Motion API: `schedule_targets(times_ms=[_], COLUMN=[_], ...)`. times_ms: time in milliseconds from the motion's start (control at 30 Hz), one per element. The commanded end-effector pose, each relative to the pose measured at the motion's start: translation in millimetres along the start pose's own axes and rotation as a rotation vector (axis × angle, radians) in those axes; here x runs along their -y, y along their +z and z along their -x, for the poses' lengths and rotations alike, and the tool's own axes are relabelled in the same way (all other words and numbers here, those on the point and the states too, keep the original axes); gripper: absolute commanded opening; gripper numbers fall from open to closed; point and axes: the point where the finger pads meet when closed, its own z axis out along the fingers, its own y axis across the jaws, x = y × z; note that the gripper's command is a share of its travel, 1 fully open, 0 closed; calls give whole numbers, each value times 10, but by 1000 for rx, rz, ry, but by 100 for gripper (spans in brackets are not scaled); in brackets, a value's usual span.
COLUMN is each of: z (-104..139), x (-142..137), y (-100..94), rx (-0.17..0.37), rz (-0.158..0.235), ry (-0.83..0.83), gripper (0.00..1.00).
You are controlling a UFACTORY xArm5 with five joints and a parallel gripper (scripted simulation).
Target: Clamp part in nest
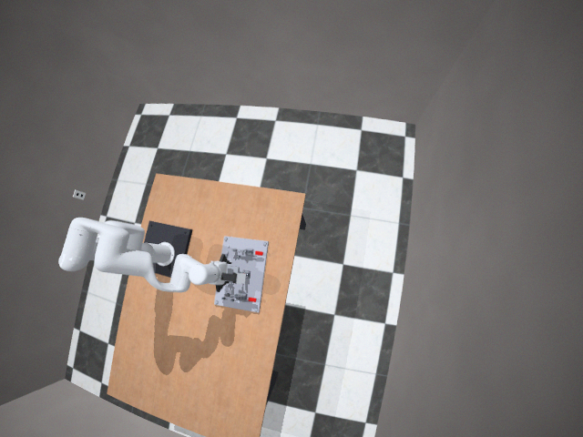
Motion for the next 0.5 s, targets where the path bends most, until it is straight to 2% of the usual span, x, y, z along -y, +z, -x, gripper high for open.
schedule_targets(times_ms=[0, 167, 467], z=[-8, -8, -8], x=[0, 1, 1], y=[-145, -231, -242], rx=[-2, -2, -2], rz=[0, 0, 0], ry=[0, 0, 0], gripper=[100, 100, 100])
